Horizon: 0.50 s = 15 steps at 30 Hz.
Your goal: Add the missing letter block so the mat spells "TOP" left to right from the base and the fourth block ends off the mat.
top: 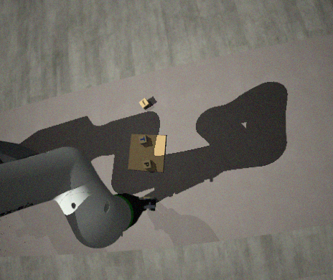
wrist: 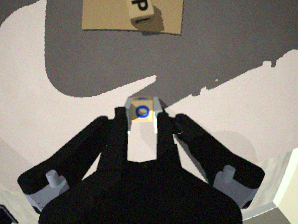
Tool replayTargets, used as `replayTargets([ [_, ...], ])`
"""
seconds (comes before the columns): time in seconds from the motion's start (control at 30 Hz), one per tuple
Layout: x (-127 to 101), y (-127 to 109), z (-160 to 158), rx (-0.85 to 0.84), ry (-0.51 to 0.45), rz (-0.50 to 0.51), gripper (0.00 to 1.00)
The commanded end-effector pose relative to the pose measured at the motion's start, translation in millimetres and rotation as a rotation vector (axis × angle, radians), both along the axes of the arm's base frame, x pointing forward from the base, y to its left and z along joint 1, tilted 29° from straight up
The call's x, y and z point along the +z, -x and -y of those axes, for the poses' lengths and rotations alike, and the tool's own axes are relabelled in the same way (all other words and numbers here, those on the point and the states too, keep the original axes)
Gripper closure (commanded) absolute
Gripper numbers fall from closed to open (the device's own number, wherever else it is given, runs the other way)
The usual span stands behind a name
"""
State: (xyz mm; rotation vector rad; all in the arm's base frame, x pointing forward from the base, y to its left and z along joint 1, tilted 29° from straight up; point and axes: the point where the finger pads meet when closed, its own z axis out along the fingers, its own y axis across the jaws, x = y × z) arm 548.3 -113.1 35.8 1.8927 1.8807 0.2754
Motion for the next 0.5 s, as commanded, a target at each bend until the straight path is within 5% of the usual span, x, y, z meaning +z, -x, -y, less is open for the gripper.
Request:
replayTargets([
  [0.0, 0.1, -0.1, 0.0, 0.0, 0.0, 0.0, 0.84],
  [0.23, 3.0, 1.4, -0.6, 0.0, 0.0, 0.0, 0.84],
  [0.47, 29.1, 14.7, -5.8, 0.0, 0.0, 0.0, 0.84],
])
